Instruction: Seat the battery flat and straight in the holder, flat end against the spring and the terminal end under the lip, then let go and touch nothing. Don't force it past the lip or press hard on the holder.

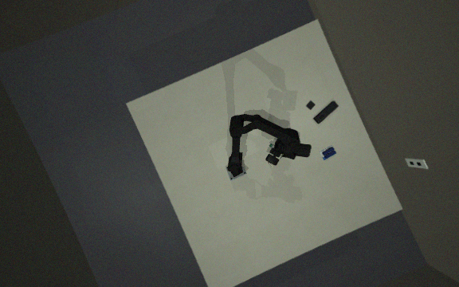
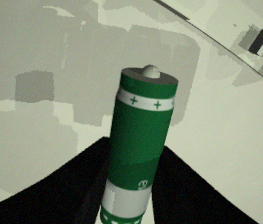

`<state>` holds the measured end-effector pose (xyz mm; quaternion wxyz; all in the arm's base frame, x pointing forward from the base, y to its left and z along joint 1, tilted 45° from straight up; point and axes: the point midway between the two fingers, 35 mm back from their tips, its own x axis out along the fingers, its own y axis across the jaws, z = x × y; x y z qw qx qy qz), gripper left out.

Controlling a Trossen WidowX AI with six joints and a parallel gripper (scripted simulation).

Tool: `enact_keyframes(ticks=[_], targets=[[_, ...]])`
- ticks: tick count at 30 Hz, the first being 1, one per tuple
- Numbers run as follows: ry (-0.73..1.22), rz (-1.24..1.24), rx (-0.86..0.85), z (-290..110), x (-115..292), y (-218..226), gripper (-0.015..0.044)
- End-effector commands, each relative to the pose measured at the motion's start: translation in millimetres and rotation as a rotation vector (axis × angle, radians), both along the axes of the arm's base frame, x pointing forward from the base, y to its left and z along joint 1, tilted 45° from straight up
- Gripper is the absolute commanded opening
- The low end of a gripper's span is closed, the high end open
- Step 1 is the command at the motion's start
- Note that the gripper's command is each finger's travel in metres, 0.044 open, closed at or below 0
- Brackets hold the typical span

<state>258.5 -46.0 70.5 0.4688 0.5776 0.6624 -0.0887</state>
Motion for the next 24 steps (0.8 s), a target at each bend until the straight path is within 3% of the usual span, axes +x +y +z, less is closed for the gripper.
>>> enact_keyframes(ticks=[1,24], targets=[[-0.102,0.111,-0.021,-6,0,-10,0.0061],[-0.758,0.806,-0.121,-43,-9,-60,0.0061]])
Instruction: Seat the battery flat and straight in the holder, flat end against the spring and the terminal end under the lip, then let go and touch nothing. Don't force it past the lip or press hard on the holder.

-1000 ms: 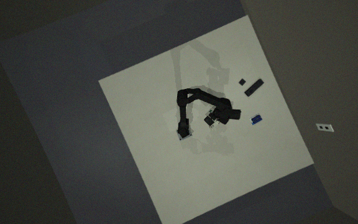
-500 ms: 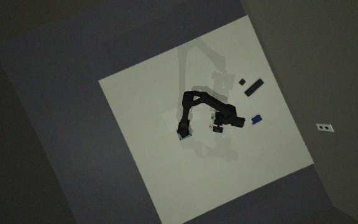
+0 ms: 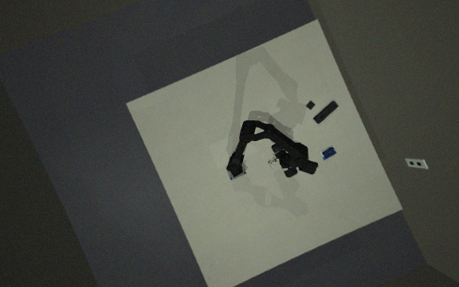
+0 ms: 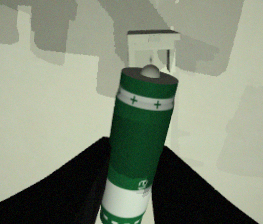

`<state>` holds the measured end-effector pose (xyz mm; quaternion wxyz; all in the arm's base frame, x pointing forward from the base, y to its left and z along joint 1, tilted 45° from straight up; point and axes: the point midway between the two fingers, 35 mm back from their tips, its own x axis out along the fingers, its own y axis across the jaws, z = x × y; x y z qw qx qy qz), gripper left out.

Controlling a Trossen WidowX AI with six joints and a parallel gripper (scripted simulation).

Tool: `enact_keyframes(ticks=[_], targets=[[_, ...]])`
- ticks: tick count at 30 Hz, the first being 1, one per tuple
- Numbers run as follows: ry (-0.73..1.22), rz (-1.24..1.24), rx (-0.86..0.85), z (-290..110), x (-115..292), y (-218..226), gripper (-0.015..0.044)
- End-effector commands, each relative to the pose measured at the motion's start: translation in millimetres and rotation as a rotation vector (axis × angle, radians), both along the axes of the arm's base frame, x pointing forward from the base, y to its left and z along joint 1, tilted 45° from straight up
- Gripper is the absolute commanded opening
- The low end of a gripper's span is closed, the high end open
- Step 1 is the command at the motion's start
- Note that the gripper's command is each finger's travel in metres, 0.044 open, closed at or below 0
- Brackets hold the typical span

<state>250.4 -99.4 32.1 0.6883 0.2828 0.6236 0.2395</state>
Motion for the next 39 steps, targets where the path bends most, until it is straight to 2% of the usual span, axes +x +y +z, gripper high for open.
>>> enact_keyframes(ticks=[1,9,39], targets=[[-0.106,0.113,-0.019,-7,-2,-9,0.0061],[-0.151,0.157,-0.021,-9,-3,-12,0.0061],[-0.354,-0.062,-0.014,-39,7,18,0.0061]])
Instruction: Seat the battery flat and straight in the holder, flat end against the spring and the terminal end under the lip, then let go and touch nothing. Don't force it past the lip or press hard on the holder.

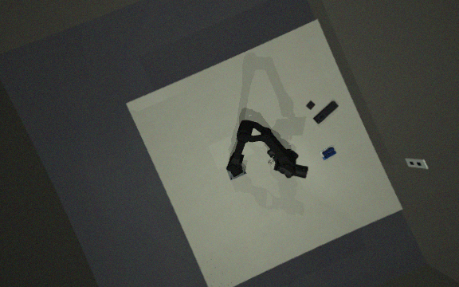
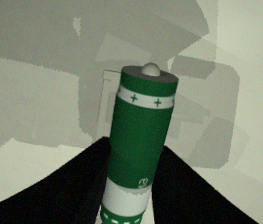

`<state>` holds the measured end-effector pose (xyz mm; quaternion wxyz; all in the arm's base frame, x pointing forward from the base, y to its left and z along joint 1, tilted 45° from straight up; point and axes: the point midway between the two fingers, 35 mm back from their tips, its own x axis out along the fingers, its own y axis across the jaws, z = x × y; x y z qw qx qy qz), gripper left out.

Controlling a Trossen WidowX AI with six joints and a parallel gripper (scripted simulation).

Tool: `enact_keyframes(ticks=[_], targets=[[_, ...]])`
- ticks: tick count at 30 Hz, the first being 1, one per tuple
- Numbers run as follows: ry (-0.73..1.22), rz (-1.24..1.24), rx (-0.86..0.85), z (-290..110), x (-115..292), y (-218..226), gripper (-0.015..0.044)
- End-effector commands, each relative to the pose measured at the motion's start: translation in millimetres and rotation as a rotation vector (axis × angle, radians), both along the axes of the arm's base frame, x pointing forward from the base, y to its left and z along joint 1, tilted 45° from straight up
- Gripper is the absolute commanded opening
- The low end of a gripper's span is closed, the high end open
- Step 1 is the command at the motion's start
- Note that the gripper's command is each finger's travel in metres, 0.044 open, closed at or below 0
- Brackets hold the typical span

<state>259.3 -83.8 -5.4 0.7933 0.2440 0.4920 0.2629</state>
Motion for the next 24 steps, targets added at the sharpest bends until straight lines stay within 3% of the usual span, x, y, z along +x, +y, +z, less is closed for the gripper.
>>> enact_keyframes(ticks=[1,24], targets=[[-0.014,-0.022,0.01,-2.2,-1.5,2.4,0.0061],[-0.123,-0.13,0.031,-11.2,-6.2,8.8,0.0061]])
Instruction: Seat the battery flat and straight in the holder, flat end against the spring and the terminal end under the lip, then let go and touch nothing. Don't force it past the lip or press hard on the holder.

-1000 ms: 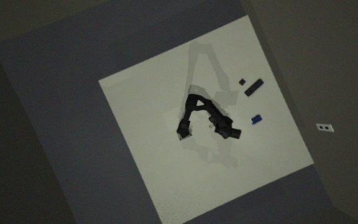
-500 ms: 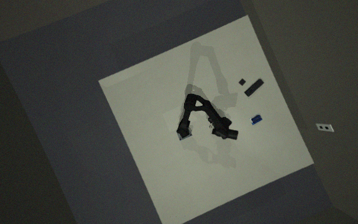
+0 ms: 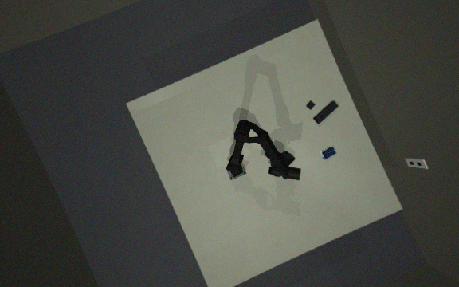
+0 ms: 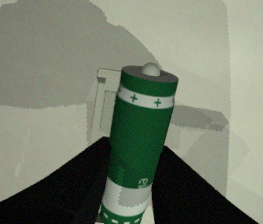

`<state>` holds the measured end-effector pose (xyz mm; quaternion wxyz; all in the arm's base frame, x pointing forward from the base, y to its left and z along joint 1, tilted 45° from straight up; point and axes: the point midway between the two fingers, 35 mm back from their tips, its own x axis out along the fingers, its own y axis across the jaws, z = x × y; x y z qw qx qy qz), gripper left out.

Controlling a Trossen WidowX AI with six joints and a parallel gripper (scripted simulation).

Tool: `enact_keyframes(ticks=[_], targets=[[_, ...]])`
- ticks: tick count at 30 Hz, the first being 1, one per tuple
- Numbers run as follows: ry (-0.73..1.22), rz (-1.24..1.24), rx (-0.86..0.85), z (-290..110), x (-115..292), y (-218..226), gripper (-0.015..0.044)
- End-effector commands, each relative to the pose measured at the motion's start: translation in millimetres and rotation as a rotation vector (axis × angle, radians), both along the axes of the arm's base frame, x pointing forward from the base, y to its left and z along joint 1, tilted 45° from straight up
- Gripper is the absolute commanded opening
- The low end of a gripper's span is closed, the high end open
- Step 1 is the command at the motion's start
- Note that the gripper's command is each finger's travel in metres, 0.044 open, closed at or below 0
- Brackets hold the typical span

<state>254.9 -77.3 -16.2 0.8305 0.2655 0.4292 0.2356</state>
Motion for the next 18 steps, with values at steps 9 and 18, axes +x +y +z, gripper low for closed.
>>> enact_keyframes(ticks=[9,18], targets=[[-0.05,-0.051,0.015,-1.6,-4.6,5.6,0.0061],[-0.055,-0.058,0.012,-3.8,-10.0,6.9,0.0061]])
